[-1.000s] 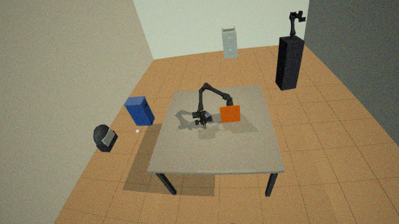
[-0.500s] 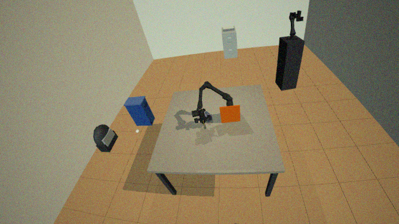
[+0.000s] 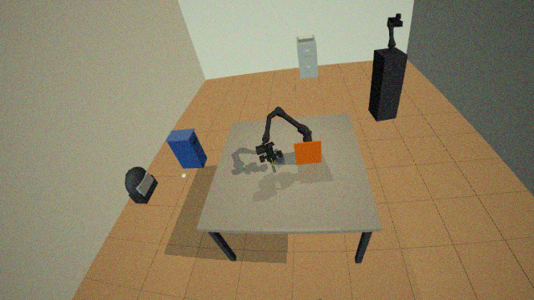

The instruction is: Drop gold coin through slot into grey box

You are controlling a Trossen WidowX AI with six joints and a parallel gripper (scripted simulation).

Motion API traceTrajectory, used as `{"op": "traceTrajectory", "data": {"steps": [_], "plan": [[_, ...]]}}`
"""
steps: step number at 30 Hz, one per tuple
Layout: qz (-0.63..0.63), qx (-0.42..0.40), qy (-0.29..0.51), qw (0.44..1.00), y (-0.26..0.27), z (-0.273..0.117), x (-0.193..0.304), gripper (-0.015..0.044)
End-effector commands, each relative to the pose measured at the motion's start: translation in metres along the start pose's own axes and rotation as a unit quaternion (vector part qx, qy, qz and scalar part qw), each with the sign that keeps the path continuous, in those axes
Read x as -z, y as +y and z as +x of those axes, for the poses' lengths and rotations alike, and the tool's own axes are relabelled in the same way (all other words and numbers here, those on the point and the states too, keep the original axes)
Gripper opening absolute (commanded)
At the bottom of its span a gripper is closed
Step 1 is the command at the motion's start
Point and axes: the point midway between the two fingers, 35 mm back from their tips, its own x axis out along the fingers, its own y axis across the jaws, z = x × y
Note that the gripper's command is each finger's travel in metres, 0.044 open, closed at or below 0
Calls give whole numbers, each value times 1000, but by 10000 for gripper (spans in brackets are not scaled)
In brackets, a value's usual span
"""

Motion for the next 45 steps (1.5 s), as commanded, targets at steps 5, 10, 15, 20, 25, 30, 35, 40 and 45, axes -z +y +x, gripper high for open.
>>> {"op": "traceTrajectory", "data": {"steps": [5,10,15,20,25,30,35,40,45], "plan": [[1,0,1,1000,1,-21,-1,0],[-1,2,1,1000,-1,-30,-1,0],[-59,2,1,998,0,-30,-3,0],[-142,2,1,990,0,-30,-5,0],[-198,2,1,980,1,-31,-7,0],[-198,2,1,980,-1,-31,-10,0],[-199,1,2,980,-6,-31,-22,0],[-200,1,2,980,-13,-32,-34,0],[-200,1,2,980,-19,-32,-46,0]]}}
